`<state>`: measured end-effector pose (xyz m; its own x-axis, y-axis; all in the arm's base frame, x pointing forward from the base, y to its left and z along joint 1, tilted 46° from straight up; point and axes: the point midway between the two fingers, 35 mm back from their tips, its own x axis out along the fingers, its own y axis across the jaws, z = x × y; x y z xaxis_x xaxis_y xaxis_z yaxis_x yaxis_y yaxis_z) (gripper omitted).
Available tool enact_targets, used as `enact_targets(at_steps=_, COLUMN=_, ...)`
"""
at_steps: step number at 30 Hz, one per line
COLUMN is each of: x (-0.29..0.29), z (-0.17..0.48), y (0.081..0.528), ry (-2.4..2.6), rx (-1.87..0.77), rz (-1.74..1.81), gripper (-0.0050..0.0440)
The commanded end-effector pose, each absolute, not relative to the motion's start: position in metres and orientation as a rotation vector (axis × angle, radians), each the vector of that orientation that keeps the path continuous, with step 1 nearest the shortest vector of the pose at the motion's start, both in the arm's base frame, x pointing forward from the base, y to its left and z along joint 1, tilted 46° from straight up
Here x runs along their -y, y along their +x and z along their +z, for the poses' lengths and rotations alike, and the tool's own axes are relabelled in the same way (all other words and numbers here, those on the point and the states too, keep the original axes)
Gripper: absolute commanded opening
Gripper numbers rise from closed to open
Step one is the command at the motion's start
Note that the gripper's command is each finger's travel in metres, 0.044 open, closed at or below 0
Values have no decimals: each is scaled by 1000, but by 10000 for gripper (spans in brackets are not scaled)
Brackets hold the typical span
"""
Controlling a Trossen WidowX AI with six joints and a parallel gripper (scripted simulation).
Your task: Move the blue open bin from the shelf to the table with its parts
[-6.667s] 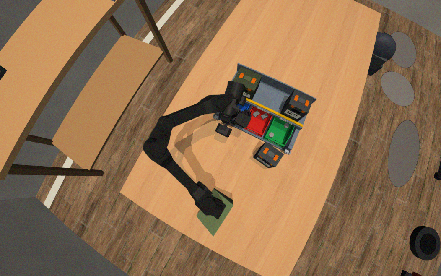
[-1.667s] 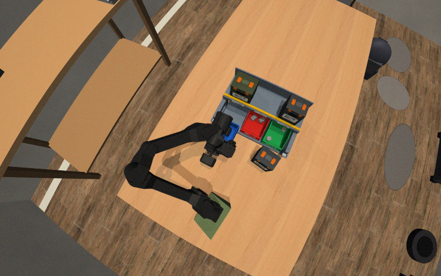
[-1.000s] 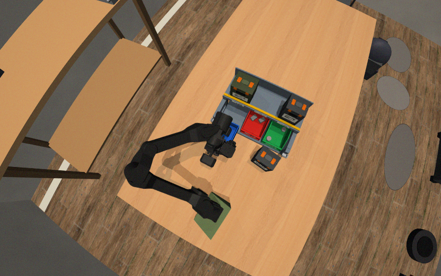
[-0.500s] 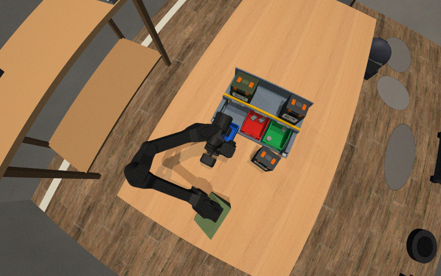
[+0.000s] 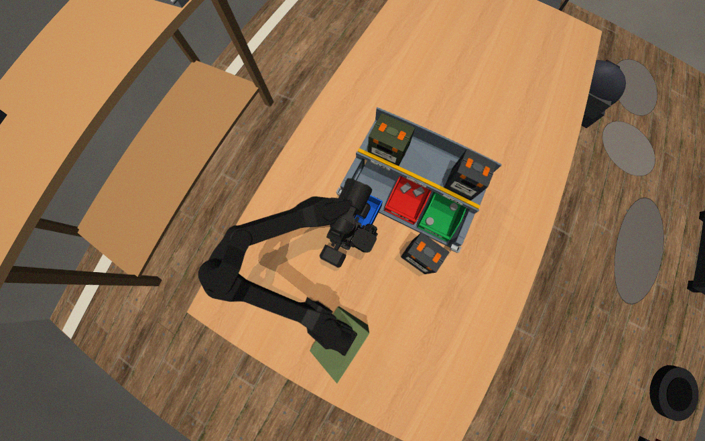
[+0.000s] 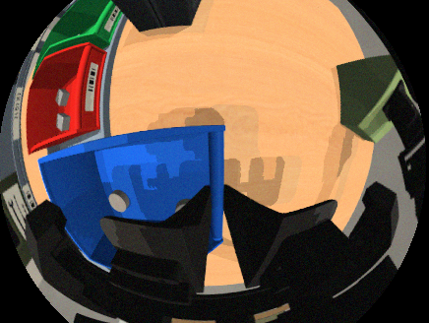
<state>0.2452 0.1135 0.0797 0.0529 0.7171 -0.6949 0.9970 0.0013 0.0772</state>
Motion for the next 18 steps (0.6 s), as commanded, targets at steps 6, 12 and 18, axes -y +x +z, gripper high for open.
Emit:
enact_targets(at_steps=6, x=-114, z=81, y=245, ry=1772, rx=-1717, rz=-637, gripper=0)
enact_targets(at_steps=12, x=-114, z=81, y=245, ry=1771, rx=-1719, rz=-639, gripper=0)
enact_targets(at_steps=18, x=-114, z=81, y=245, ry=1771, rx=-1719, rz=-639, gripper=0)
